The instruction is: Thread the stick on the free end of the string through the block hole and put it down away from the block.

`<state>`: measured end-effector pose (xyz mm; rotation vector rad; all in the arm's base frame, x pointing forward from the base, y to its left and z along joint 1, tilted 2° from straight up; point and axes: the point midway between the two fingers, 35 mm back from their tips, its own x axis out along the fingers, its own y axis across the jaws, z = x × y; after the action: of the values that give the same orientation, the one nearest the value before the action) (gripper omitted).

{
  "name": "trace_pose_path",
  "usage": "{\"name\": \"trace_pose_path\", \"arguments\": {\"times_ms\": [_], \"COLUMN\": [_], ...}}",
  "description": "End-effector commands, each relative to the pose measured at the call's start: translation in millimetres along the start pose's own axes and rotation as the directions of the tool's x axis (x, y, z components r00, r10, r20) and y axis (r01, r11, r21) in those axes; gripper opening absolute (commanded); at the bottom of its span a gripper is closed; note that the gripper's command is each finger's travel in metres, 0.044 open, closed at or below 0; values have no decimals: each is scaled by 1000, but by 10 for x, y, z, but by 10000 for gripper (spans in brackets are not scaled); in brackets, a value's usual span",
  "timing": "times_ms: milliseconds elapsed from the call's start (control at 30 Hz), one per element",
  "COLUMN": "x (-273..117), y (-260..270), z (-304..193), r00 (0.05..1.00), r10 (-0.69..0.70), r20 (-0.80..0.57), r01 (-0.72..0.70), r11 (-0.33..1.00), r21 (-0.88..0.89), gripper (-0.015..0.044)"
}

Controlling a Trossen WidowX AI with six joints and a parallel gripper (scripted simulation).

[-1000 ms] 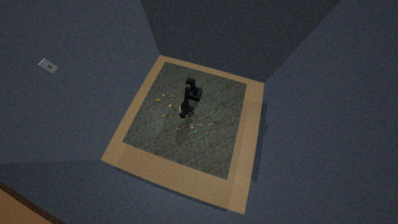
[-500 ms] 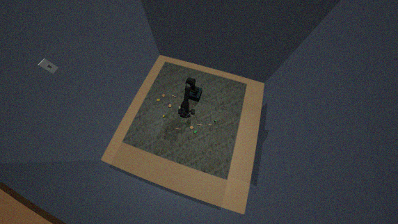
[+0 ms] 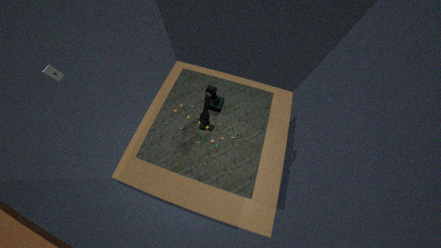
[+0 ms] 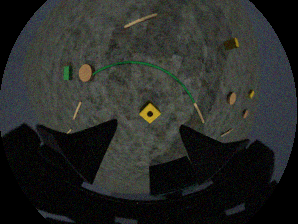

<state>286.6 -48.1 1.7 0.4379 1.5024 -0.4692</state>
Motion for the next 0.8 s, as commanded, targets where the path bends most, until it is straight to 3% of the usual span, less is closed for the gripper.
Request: {"name": "trace_pose_path", "arguments": {"times_ms": [0, 567, 767], "x": [-58, -58, -58], "y": [-26, -26, -26], "z": [13, 13, 13], "r00": [1000, 1000, 1000], "r10": [-5, -5, -5], "r20": [0, 0, 0], "r01": [4, 4, 4], "r11": [793, 793, 793], "r21": [610, 610, 610], "gripper": [440, 440, 282]}}
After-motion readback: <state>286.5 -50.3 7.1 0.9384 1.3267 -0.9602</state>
